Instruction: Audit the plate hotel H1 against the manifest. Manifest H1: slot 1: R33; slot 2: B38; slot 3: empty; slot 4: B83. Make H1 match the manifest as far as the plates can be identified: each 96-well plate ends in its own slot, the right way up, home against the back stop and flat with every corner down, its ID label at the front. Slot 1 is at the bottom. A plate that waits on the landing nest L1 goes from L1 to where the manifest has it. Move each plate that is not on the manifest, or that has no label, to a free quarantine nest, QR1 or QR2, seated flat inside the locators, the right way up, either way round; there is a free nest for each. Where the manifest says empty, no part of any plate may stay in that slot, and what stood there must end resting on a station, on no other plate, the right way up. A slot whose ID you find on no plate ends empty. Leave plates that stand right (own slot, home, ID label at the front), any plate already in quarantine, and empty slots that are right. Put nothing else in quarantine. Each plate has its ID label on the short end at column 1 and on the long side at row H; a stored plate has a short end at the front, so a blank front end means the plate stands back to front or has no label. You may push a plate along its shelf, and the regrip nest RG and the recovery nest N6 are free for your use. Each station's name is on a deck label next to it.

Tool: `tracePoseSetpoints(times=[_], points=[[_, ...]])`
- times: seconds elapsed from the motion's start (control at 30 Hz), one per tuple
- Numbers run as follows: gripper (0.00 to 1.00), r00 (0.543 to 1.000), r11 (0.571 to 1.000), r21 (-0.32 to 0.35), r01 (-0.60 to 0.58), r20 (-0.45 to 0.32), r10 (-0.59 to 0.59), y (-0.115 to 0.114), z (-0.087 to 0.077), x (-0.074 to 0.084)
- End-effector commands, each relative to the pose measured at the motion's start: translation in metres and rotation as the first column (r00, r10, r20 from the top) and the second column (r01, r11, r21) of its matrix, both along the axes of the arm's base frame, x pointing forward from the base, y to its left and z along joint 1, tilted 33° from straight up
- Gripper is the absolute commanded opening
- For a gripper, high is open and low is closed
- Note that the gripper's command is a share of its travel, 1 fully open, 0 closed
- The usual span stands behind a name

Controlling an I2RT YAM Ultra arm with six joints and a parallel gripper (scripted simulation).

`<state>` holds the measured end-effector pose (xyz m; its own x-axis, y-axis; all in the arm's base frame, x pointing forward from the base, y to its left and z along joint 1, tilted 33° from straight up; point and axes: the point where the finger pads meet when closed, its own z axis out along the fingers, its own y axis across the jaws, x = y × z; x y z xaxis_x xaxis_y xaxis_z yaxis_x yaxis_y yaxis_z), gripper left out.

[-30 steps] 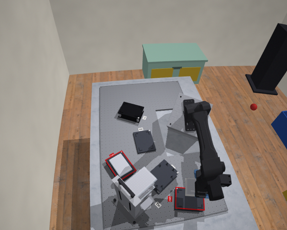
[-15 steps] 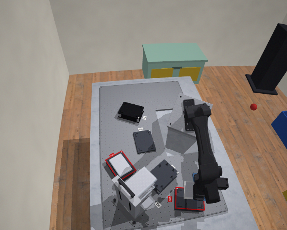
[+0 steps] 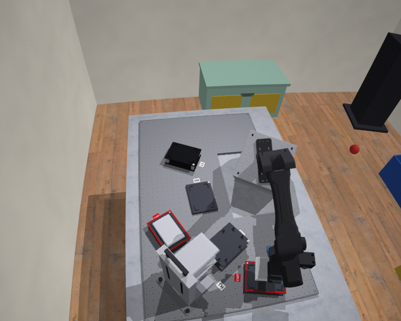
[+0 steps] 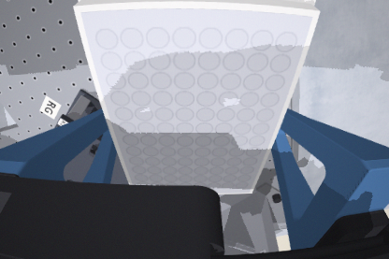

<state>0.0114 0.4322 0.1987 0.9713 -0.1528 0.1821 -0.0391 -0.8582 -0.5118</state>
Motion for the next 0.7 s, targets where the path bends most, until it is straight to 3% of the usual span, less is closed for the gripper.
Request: tracePoseSetpoints(times=[0.0,0.17,0.23,0.27,0.3,0.53,0.67], points=[[0.86,1.0,1.0,-0.005,-0.008,-0.008,0.008,0.006,-0.014,0.002],[0.86,1.0,1.0,-0.005,-0.012,-0.008,0.012,0.012,-0.025,0.003],[0.86,1.0,1.0,0.022,-0.008,-0.01,0.008,0.017,-0.018,0.006],[0.86,1.0,0.998,0.061,-0.012,-0.012,0.013,0.019,-0.002,0.004],[0.86,1.0,0.998,0.066,-0.018,-0.012,0.018,0.02,0.0,0.001],[0.86,1.0,1.0,0.025,-0.018,-0.011,0.018,0.011,-0.015,0.001],[0.86,1.0,0.999,0.041,-0.016,-0.012,0.017,0.014,-0.008,0.002]])
